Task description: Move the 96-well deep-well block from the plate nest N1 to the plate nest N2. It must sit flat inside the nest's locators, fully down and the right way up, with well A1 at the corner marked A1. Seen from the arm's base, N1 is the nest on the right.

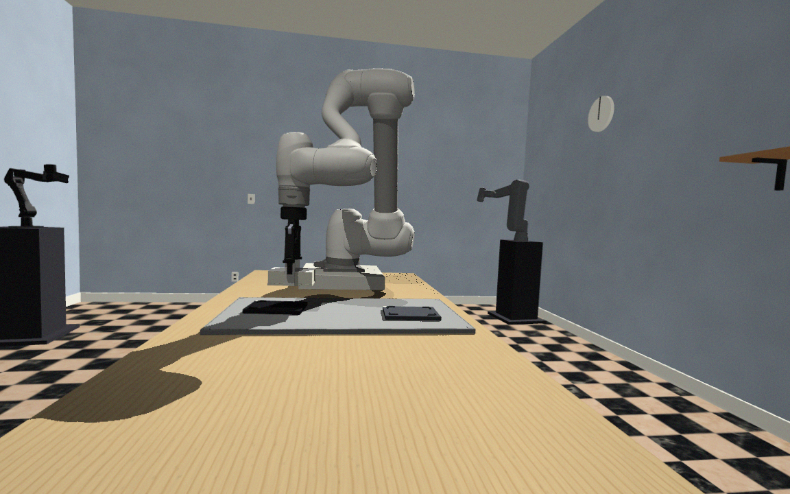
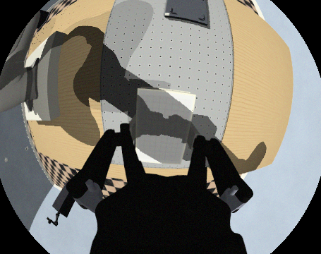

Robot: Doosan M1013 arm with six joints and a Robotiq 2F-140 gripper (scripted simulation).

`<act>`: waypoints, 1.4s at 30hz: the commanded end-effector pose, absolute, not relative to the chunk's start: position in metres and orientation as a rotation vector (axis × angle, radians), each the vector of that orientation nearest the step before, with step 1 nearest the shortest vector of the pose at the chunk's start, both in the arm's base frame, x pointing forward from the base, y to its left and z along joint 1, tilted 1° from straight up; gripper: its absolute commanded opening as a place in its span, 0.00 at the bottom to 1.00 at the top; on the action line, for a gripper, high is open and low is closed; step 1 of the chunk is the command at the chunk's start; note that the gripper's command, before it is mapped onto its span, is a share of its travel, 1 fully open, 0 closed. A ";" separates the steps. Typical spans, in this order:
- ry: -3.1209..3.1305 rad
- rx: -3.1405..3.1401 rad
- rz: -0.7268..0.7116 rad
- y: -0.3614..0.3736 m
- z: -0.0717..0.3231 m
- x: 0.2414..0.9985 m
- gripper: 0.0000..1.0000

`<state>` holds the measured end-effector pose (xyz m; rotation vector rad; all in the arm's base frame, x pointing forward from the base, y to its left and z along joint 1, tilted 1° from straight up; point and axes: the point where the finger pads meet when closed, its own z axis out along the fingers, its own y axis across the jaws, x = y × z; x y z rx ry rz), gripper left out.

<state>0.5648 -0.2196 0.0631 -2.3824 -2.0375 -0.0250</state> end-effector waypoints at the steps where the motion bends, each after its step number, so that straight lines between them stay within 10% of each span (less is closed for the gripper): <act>1: -2.037 -2.383 -0.025 -0.215 0.063 0.566 0.00; 42: -2.037 -2.383 -0.025 -0.096 0.065 0.599 0.00</act>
